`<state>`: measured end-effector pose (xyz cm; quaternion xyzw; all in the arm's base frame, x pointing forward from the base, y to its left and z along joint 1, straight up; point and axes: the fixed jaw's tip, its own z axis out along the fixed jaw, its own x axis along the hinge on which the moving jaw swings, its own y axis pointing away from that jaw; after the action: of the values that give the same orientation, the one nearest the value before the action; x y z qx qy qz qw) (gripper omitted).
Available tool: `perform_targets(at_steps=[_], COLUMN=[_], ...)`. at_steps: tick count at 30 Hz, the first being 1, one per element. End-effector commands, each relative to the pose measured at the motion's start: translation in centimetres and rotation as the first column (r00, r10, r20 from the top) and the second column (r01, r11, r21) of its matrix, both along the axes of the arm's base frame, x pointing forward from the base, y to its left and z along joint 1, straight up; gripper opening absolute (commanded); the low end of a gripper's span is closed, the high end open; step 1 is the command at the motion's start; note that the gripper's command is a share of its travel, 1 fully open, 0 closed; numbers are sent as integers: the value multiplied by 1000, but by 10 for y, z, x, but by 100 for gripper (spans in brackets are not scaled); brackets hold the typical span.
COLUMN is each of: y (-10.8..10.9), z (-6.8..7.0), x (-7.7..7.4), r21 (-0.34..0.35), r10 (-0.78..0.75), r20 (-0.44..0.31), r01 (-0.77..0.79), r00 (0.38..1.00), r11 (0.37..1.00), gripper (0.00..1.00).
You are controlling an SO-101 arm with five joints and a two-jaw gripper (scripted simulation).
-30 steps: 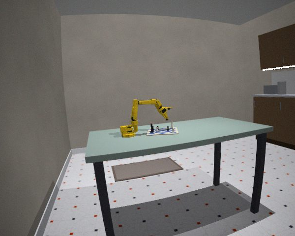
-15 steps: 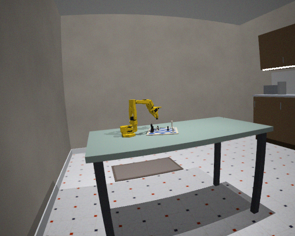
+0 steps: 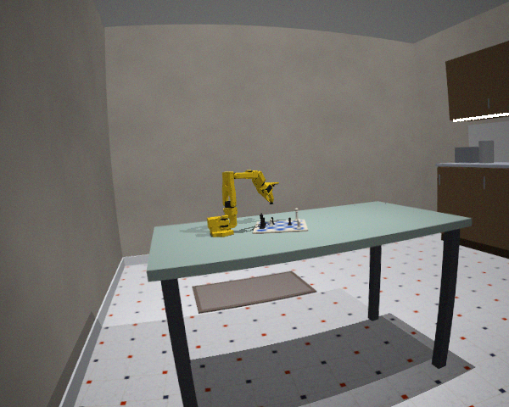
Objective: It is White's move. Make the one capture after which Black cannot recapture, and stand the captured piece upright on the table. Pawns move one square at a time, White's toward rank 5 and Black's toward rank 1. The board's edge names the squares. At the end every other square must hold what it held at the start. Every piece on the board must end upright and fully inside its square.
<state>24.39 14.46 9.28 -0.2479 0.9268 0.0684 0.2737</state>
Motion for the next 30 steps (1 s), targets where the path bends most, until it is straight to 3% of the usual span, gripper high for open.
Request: perform_targets(at_steps=[1, 21, 30], y=[1, 0, 0], z=[-3, -7, -17], x=[-1, 0, 0], r21=[-6, -6, -6], r10=[1, -3, -3], r20=[-17, -17, -17], r01=[-1, 3, 3], r00=[1000, 1000, 1000], r11=[1000, 1000, 1000], gripper=[0, 0, 0])
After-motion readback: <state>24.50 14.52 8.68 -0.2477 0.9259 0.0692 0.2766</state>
